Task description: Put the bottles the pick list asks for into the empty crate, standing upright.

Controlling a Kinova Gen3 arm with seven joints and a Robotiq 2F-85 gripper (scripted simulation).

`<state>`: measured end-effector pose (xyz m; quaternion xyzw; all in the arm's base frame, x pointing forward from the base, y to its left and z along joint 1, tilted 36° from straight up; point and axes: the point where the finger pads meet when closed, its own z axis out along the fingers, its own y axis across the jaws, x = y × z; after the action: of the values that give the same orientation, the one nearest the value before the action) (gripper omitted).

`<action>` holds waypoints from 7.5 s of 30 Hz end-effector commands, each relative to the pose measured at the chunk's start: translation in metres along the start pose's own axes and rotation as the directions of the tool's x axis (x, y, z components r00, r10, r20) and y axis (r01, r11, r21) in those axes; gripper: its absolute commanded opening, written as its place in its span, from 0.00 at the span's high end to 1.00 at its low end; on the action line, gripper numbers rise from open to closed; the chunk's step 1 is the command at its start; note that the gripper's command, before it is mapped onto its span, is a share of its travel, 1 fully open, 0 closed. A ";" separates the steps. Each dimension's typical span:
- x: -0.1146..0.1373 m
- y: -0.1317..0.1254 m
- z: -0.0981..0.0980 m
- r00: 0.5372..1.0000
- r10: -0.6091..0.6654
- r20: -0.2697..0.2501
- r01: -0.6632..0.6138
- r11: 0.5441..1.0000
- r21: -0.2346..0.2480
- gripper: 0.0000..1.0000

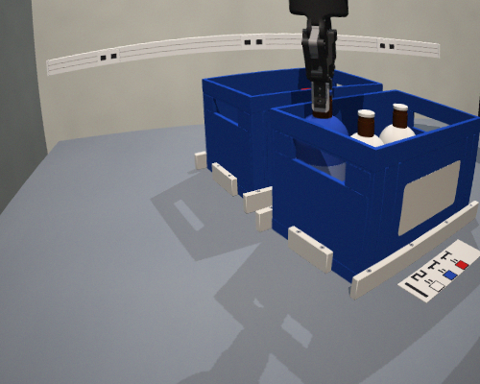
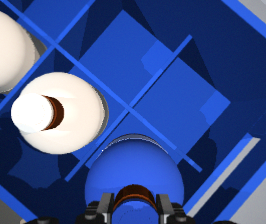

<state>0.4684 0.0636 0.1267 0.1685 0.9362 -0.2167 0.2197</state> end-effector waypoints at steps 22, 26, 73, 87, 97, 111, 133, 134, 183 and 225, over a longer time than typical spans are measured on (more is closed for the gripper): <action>0.000 0.001 0.014 1.000 0.000 0.001 0.000 1.000 -0.002 0.90; 0.000 0.001 0.016 1.000 0.000 0.001 0.000 1.000 -0.002 0.90; 0.000 0.001 0.037 1.000 0.000 0.001 0.000 1.000 -0.002 0.90; 0.000 0.001 0.040 1.000 0.000 0.001 0.000 1.000 -0.002 0.90; 0.000 0.001 0.044 1.000 0.000 0.001 0.000 1.000 -0.002 0.33; 0.000 0.001 0.044 1.000 0.000 0.001 0.000 1.000 -0.002 0.33; 0.000 0.001 0.014 1.000 0.000 0.001 0.000 1.000 -0.002 0.33; 0.000 0.001 0.012 1.000 0.000 0.001 0.000 1.000 -0.002 0.33; -0.026 -0.097 -0.041 1.000 0.000 0.001 0.000 1.000 -0.002 0.33; -0.049 -0.181 -0.026 1.000 0.000 0.001 0.000 1.000 -0.001 0.33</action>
<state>0.4254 -0.0873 0.2335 0.1684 0.9362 -0.2165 0.2198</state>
